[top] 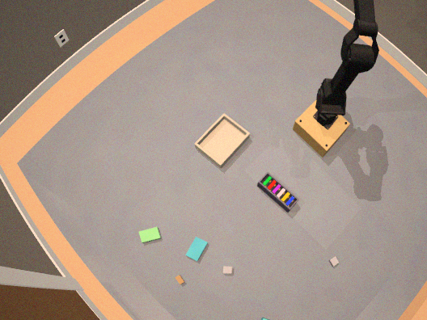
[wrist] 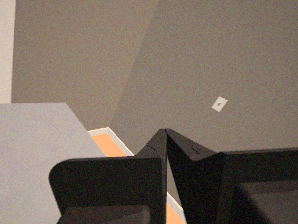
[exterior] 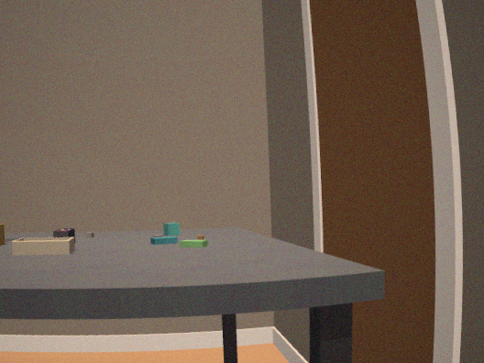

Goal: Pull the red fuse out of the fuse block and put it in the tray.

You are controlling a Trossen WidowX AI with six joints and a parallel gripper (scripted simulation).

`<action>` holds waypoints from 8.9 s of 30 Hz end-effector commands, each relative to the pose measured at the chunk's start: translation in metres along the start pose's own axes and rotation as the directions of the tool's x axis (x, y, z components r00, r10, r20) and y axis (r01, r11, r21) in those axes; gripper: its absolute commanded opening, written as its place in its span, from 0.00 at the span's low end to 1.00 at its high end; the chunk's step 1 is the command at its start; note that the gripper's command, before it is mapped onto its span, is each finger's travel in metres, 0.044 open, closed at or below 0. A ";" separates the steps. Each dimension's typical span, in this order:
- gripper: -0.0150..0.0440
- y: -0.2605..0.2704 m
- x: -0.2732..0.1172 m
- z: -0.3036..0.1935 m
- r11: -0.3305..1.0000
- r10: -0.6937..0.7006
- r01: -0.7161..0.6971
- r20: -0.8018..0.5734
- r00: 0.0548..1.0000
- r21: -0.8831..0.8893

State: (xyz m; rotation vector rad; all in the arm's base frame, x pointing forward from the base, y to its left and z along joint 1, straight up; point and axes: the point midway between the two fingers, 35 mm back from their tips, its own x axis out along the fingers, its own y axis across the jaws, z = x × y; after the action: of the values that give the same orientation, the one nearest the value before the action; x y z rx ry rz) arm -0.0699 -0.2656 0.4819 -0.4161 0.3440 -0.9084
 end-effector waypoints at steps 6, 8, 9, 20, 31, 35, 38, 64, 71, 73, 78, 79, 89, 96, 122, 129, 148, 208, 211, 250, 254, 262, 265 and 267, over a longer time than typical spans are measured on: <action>0.36 0.026 0.049 -0.020 0.978 0.153 -0.149 -0.021 0.988 0.149; 0.36 0.042 0.071 -0.027 0.955 0.224 -0.212 -0.033 0.974 0.208; 0.36 0.051 0.082 -0.031 0.941 0.259 -0.242 -0.039 0.965 0.237; 0.36 0.190 0.169 -0.056 0.737 0.627 -0.514 -0.161 0.762 0.440; 0.36 0.352 0.185 -0.067 0.576 0.817 -0.628 -0.342 0.465 0.523; 0.36 0.409 0.173 -0.076 0.545 0.833 -0.651 -0.430 0.348 0.528; 0.36 0.449 0.158 -0.085 0.533 0.823 -0.668 -0.501 0.268 0.518; 0.36 0.595 0.025 -0.156 0.540 0.504 -0.817 -0.856 0.120 0.203; 0.36 0.599 0.025 -0.160 0.540 0.504 -0.817 -0.856 0.120 0.203; 0.36 0.600 0.026 -0.162 0.540 0.504 -0.817 -0.856 0.120 0.203; 0.36 0.602 0.026 -0.166 0.540 0.504 -0.817 -0.856 0.120 0.203; 0.36 0.603 0.026 -0.167 0.540 0.504 -0.817 -0.856 0.120 0.203; 0.36 0.608 0.027 -0.175 0.540 0.503 -0.817 -0.856 0.120 0.203; 0.36 0.610 0.027 -0.182 0.540 0.503 -0.817 -0.856 0.120 0.203; 0.36 0.616 0.028 -0.191 0.540 0.503 -0.817 -0.856 0.120 0.203; 0.36 0.616 0.028 -0.191 0.540 0.503 -0.817 -0.856 0.120 0.203; 0.25 0.616 0.027 -0.190 0.534 0.507 -0.820 -0.854 0.116 0.206; 0.25 0.602 0.025 -0.166 0.538 0.505 -0.818 -0.855 0.119 0.204; 0.25 0.602 0.025 -0.165 0.538 0.505 -0.818 -0.855 0.119 0.204; 0.25 0.585 0.021 -0.138 0.540 0.504 -0.817 -0.856 0.120 0.203; 0.25 0.585 0.021 -0.138 0.540 0.504 -0.817 -0.856 0.120 0.203; 0.25 0.577 0.042 -0.139 0.541 0.503 -0.817 -0.856 0.122 0.201; 0.25 0.571 0.056 -0.140 0.541 0.502 -0.817 -0.856 0.123 0.200; 0.25 0.566 0.065 -0.142 0.542 0.502 -0.817 -0.856 0.124 0.199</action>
State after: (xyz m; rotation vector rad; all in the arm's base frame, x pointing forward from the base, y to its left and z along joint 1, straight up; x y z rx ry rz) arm 0.2865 -0.0191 0.0786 0.0024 1.5378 0.0090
